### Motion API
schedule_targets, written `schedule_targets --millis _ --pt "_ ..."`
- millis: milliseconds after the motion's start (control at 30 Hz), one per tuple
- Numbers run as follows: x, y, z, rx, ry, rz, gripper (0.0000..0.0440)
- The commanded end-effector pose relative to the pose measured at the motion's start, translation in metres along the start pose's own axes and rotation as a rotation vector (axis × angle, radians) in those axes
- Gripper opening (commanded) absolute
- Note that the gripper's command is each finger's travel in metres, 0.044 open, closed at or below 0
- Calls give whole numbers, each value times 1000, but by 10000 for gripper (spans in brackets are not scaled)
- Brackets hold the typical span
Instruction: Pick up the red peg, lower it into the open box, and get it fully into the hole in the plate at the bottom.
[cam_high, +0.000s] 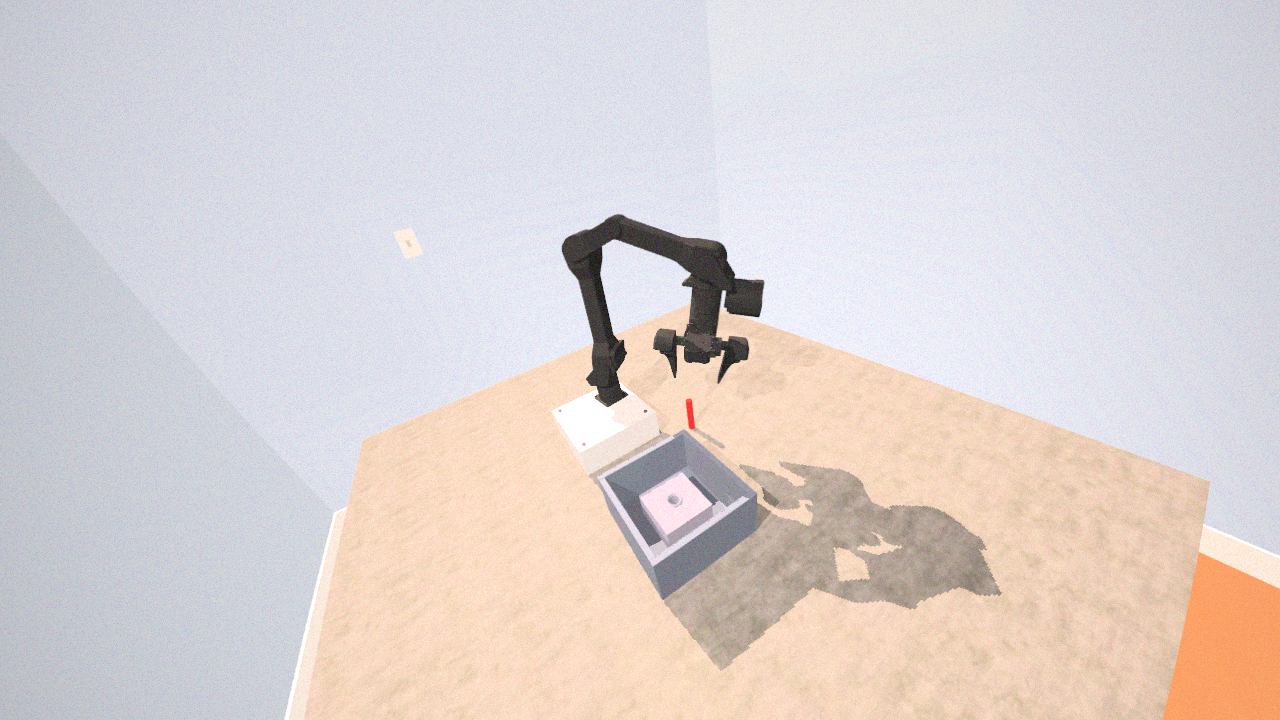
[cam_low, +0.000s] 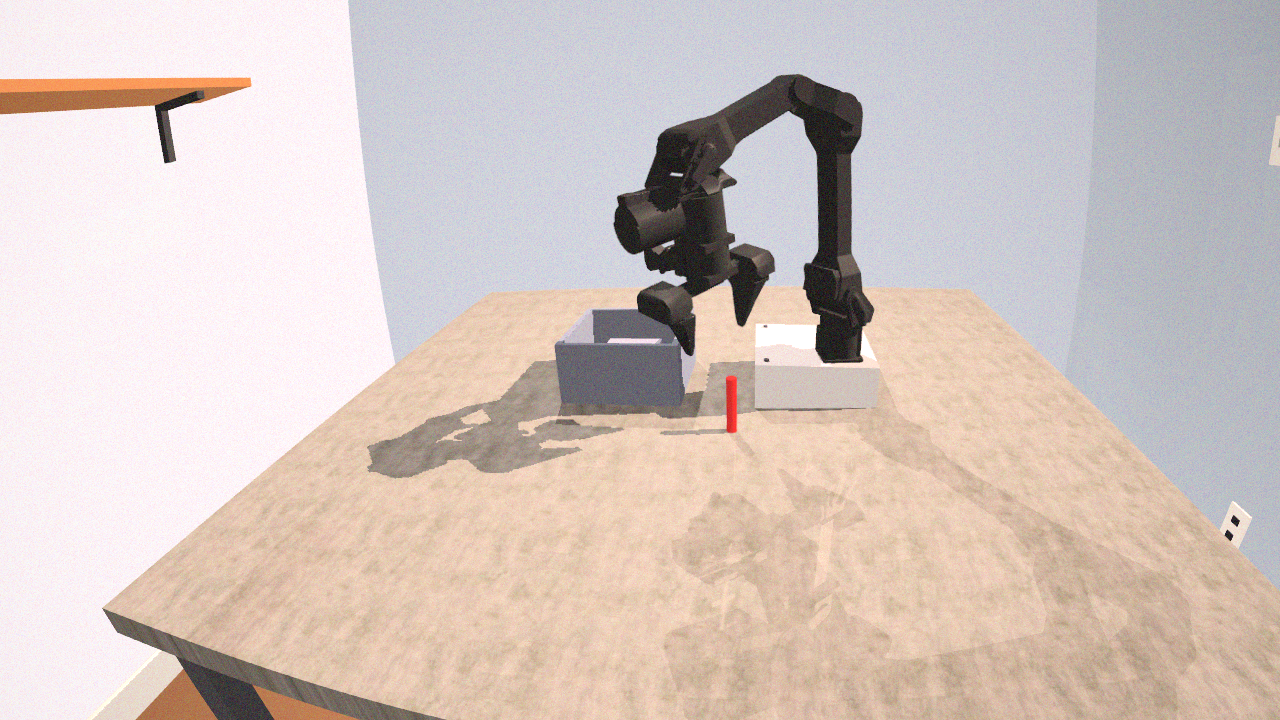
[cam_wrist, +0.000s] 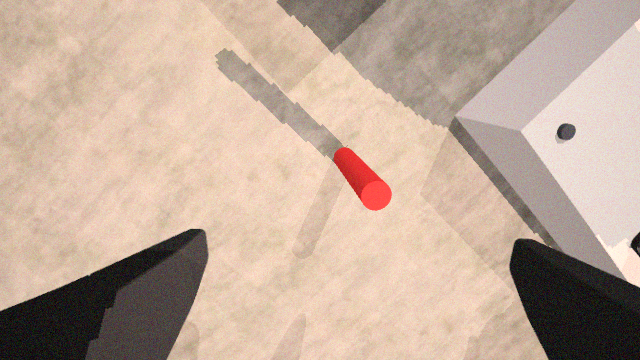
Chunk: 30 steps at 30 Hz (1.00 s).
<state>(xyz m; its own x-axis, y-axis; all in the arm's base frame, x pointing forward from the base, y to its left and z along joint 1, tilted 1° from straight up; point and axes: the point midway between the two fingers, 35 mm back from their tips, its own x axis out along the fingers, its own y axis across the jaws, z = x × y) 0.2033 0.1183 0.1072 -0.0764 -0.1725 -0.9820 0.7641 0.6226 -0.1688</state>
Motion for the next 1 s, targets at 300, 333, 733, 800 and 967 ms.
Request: schedule_targets --millis 300,333,733,800,967 --pt "48 -8 -12 -108 -10 -71 440" --pt "52 -8 -13 -112 -13 -71 440" --pt "103 -4 -14 -137 -48 -51 440" --pt "110 -4 -13 -142 -51 -49 434" --pt "126 -7 -15 -149 -47 -62 327"
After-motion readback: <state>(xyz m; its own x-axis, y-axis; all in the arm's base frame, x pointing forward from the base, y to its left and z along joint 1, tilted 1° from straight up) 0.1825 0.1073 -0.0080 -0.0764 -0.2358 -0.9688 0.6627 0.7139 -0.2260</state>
